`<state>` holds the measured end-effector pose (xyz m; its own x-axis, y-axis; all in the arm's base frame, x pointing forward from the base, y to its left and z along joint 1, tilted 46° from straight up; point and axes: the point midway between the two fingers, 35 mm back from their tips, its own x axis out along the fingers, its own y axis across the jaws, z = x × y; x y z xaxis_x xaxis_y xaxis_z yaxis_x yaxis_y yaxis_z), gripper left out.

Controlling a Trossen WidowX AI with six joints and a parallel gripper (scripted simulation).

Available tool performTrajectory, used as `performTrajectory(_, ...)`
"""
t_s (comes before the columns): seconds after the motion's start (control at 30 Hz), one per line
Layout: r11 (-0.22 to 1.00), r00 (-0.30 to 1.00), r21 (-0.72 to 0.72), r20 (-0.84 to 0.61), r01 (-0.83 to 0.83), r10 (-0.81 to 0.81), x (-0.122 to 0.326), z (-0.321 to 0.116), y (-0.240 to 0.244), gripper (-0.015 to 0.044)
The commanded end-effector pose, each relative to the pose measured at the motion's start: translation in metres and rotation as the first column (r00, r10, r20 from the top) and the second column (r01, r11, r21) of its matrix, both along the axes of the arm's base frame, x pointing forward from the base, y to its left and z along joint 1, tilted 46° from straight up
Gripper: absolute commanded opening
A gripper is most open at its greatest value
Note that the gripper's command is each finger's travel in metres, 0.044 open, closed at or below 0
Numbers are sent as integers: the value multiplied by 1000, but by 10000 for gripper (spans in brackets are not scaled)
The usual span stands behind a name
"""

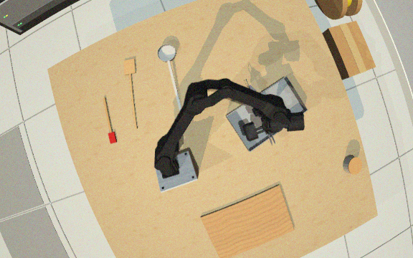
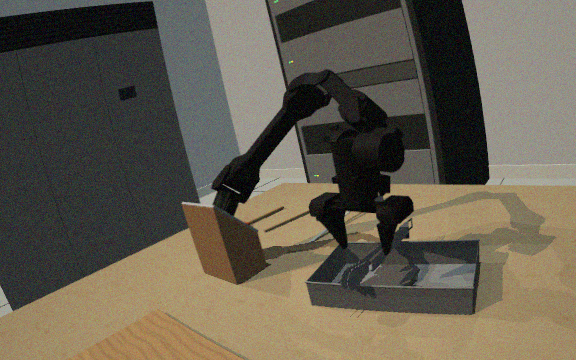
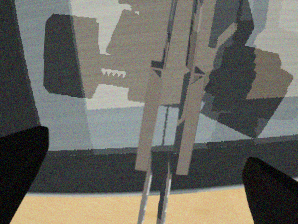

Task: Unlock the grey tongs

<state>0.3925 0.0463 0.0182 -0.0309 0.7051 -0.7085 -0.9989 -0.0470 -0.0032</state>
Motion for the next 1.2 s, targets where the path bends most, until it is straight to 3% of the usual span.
performTrajectory(0.0,1000,1000,8,11,-2,2,3,9,5,440)
performTrajectory(1.17,1000,1000,9,12,-1,1,3,-22,38,440)
